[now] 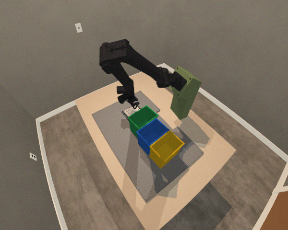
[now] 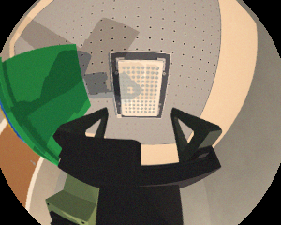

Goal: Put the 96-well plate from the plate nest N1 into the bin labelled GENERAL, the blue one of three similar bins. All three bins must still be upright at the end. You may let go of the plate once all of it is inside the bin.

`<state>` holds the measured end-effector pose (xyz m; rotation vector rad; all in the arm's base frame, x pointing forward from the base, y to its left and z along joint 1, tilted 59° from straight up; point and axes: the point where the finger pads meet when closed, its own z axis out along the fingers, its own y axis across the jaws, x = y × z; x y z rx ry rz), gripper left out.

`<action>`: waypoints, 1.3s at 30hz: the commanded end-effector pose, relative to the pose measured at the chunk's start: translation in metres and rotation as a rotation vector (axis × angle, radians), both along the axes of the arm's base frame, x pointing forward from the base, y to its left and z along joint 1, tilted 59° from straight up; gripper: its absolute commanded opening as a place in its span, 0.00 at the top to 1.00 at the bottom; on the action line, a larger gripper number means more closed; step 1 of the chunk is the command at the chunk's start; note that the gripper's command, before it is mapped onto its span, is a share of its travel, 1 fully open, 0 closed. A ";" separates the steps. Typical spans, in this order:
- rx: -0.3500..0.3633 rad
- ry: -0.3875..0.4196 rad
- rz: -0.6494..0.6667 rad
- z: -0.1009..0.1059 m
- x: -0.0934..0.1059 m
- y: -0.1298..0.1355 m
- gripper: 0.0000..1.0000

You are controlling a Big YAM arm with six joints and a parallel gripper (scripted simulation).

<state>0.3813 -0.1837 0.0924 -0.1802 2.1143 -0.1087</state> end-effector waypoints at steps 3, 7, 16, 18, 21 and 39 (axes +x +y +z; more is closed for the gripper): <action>0.011 -0.007 -0.001 -0.004 0.010 0.001 0.00; 0.011 -0.006 -0.001 -0.007 0.014 0.001 0.00; 0.012 -0.006 -0.001 -0.015 0.027 0.002 0.00; 0.012 -0.006 -0.001 -0.017 0.030 0.002 0.00; 0.012 -0.006 -0.001 -0.017 0.031 0.002 0.00; 0.017 -0.001 -0.015 -0.035 0.048 -0.002 0.00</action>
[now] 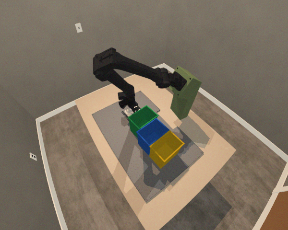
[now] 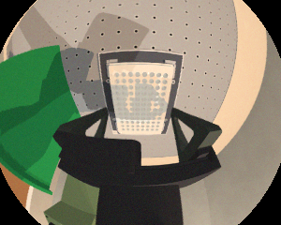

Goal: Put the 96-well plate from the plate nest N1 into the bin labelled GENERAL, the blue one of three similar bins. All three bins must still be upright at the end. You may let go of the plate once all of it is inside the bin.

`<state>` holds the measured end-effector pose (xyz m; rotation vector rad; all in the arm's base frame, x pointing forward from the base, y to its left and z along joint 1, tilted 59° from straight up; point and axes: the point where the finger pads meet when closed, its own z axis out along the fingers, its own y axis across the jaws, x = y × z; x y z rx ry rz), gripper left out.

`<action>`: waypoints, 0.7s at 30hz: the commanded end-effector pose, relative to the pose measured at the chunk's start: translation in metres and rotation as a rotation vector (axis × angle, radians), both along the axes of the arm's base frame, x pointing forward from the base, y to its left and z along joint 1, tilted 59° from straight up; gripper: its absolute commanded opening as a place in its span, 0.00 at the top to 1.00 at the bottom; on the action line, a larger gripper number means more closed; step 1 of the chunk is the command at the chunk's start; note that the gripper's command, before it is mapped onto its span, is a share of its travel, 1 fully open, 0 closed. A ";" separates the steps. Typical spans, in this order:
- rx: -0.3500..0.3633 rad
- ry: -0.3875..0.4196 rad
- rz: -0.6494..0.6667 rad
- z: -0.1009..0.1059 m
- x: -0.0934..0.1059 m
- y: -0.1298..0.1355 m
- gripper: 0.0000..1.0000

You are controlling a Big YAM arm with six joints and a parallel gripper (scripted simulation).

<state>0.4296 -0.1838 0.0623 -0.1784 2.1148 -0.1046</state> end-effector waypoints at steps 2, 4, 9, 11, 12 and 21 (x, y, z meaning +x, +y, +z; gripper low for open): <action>0.008 -0.007 -0.002 -0.004 0.008 0.002 0.00; 0.009 -0.007 -0.001 -0.005 0.011 0.002 0.00; 0.009 -0.006 -0.002 -0.010 0.018 0.002 0.00; 0.009 -0.006 -0.004 -0.012 0.020 0.001 0.00; 0.009 -0.006 -0.002 -0.012 0.022 0.002 0.00; 0.006 0.001 -0.008 -0.013 0.016 0.000 0.00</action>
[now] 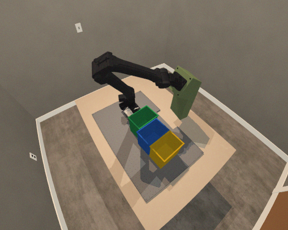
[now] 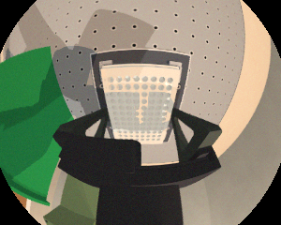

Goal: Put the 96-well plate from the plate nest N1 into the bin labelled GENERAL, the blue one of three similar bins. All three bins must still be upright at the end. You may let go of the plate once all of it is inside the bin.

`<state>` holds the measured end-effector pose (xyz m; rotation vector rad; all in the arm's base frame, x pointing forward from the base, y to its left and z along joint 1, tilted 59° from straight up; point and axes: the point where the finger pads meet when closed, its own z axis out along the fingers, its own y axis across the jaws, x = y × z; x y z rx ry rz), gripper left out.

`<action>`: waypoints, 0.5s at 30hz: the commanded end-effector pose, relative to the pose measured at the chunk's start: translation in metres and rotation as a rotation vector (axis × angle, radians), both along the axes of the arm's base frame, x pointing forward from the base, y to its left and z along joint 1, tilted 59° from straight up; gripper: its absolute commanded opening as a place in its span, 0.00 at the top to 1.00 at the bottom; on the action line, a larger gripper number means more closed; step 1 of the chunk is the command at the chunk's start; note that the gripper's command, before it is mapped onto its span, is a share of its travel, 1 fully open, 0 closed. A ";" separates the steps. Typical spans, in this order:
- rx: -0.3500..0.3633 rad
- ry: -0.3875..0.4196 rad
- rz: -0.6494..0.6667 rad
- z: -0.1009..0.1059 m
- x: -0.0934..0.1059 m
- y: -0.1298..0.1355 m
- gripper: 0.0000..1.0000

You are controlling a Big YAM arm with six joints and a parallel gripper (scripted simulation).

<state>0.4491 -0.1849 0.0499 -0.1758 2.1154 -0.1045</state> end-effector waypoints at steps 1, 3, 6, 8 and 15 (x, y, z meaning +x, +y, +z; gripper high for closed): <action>0.005 0.000 -0.006 -0.001 -0.004 0.001 0.00; 0.005 0.000 -0.006 -0.001 -0.004 0.001 0.00; 0.005 0.000 -0.006 -0.001 -0.004 0.001 1.00; 0.005 0.000 -0.006 -0.001 -0.004 0.001 1.00; 0.005 0.000 -0.006 -0.001 -0.004 0.001 1.00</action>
